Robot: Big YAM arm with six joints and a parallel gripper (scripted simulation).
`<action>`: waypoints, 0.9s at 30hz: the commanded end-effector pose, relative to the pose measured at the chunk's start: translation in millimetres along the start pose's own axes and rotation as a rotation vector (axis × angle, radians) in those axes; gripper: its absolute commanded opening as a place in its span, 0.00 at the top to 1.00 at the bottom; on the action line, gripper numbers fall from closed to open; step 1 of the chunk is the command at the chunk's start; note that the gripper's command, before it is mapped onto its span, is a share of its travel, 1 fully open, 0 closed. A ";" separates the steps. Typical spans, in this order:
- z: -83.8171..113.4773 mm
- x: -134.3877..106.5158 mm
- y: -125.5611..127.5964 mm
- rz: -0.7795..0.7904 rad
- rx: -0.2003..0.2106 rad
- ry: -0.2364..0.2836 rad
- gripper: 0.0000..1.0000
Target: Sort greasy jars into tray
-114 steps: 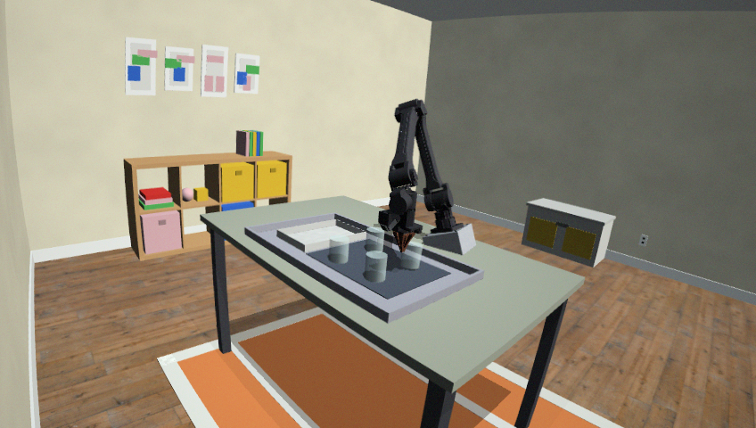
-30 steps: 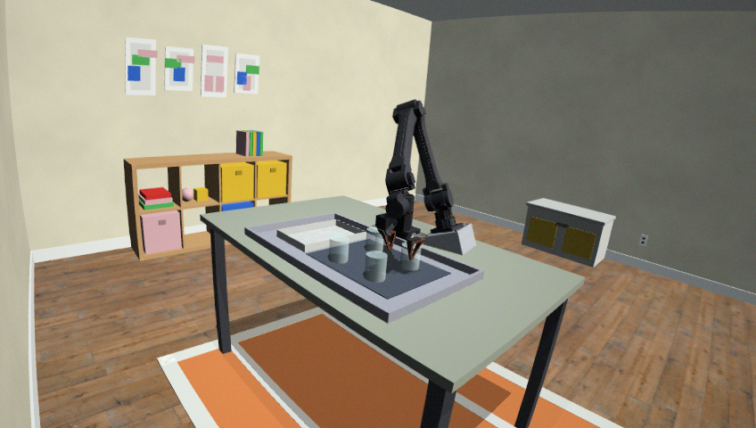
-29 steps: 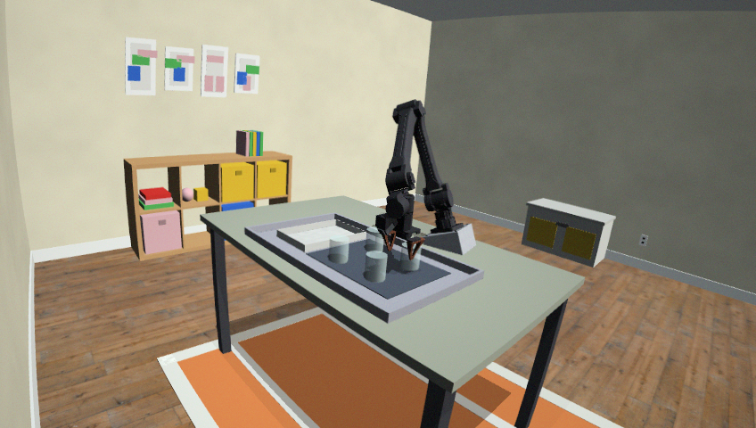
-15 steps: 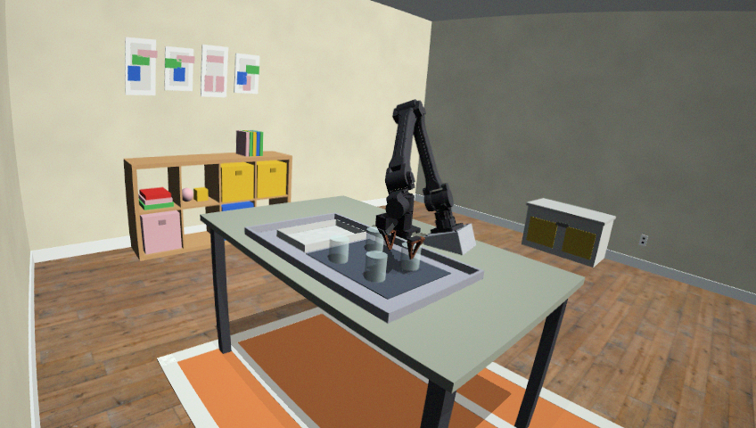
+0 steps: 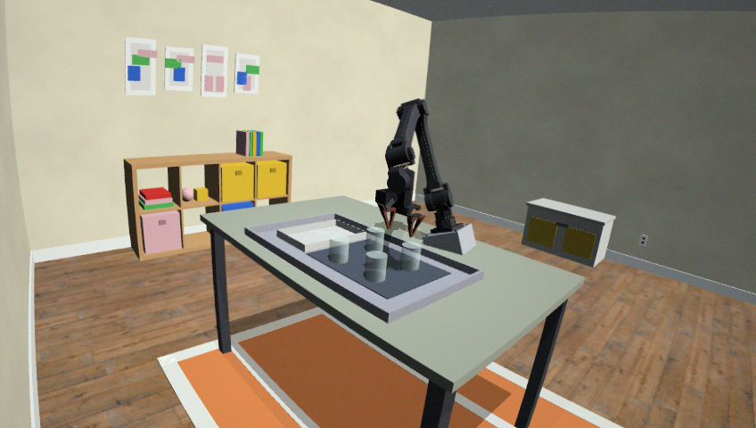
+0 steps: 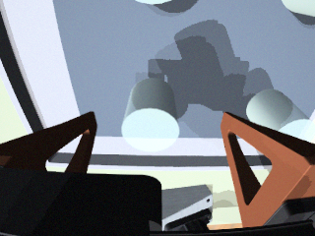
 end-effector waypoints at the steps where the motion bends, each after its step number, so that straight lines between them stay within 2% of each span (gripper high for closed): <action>1: 8.2 -6.8 -23.6 -0.020 0.003 -0.012 0.00; 12: 7.4 -56.9 -96.2 -0.020 0.003 -0.012 0.00; 14: 7.4 -56.9 -96.2 -0.020 0.003 -0.012 0.00; 24: 6.7 -102.4 -162.1 -0.020 0.003 -0.012 0.00; 26: 6.7 -102.4 -162.1 -0.020 0.003 -0.012 0.00; 27: 0.5 -102.3 -162.1 -0.020 0.003 -0.012 0.00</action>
Point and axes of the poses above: the point where the finger pads meet when closed, its own z axis back along the fingers, its own y axis across the jaws, x = y × z, the point moved 7 cm from there along z, back along the fingers, and after that the axes turned 12 degrees about z, right-handed, at the moved point
